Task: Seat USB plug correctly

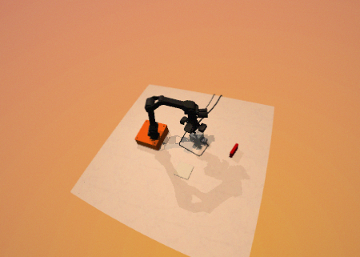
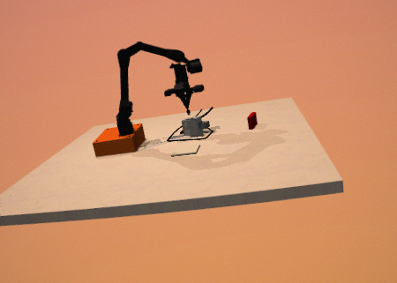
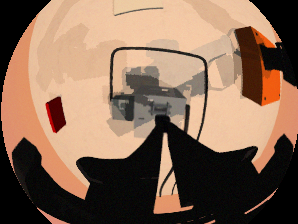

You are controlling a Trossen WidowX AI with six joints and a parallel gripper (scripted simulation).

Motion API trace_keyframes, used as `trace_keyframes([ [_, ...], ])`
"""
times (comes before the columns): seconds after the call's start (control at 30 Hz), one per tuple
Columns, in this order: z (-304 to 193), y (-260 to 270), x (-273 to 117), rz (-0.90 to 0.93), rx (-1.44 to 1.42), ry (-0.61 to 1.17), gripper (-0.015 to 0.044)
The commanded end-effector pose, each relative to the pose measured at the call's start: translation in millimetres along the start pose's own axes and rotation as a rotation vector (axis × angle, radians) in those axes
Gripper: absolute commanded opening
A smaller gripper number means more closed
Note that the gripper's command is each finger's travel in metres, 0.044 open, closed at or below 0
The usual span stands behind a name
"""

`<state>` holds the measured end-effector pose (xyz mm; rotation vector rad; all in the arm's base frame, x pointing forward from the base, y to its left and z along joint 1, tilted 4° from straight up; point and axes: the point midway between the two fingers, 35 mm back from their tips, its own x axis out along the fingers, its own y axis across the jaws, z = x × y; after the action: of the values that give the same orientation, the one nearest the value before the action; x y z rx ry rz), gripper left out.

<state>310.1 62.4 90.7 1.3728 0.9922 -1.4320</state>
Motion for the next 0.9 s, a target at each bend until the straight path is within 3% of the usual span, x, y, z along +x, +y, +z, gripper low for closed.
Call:
trace_keyframes([
  [0.0, 0.3, -0.6, 0.7, -0.003, -0.102, -0.001, 0.0000],
  [0.87, 0.3, -0.7, 0.9, -0.003, -0.788, 0.000, 0.0000],
])
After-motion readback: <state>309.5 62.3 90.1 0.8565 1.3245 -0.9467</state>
